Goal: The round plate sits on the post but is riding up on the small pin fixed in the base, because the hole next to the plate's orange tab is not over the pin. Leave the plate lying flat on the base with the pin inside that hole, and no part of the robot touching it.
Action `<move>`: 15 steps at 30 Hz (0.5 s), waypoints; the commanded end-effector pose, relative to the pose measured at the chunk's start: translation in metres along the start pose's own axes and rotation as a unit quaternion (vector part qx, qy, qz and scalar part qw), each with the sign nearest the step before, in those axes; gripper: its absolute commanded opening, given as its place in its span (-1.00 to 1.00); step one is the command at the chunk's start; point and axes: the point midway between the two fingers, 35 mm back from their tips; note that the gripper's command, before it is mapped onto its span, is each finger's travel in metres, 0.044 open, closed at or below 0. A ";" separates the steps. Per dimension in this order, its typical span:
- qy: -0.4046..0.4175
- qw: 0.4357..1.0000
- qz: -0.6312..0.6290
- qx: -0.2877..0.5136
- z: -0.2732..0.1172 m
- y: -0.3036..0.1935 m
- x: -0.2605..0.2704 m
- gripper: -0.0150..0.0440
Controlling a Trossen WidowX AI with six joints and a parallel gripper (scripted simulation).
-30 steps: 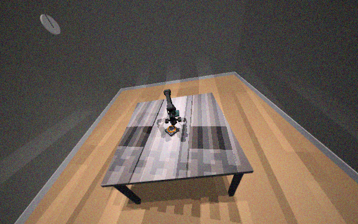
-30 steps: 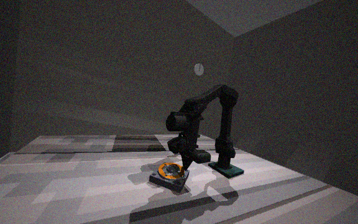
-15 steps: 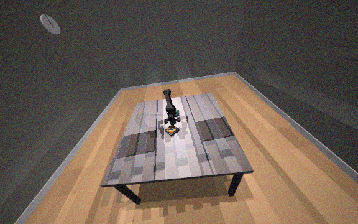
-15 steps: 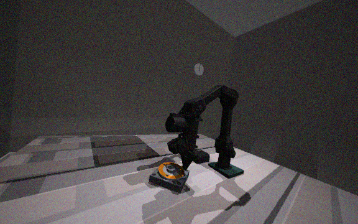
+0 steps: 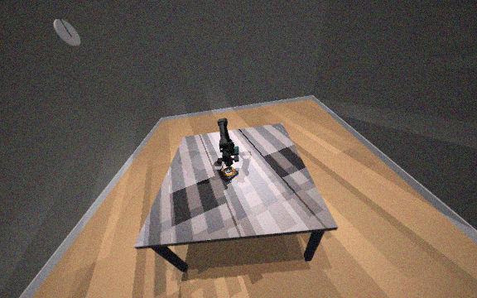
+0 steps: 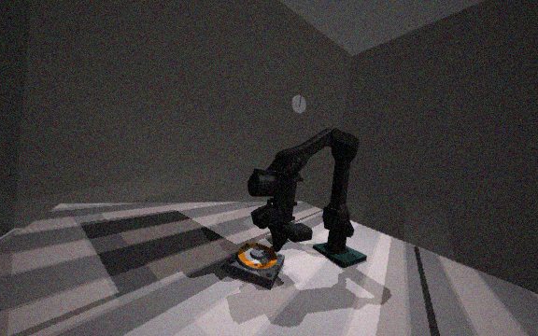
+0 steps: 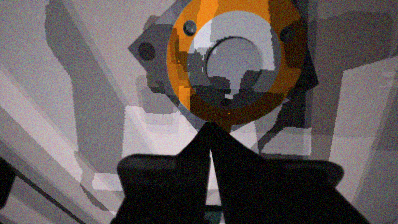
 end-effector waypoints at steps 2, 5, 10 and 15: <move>-0.004 1.000 0.001 -0.004 -0.002 0.000 -0.008 -0.49; -0.004 1.000 0.001 -0.004 -0.002 -0.001 -0.011 -0.49; -0.004 1.000 0.001 -0.004 -0.003 -0.001 -0.016 -0.49; -0.005 1.000 0.001 -0.004 -0.003 0.000 -0.022 -0.49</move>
Point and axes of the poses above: the point midway between the two fingers, 35 mm back from their tips, its own z axis out along the fingers, its own x axis across the jaws, y = z × x, and after that the axes turned 2 degrees about z, right-handed
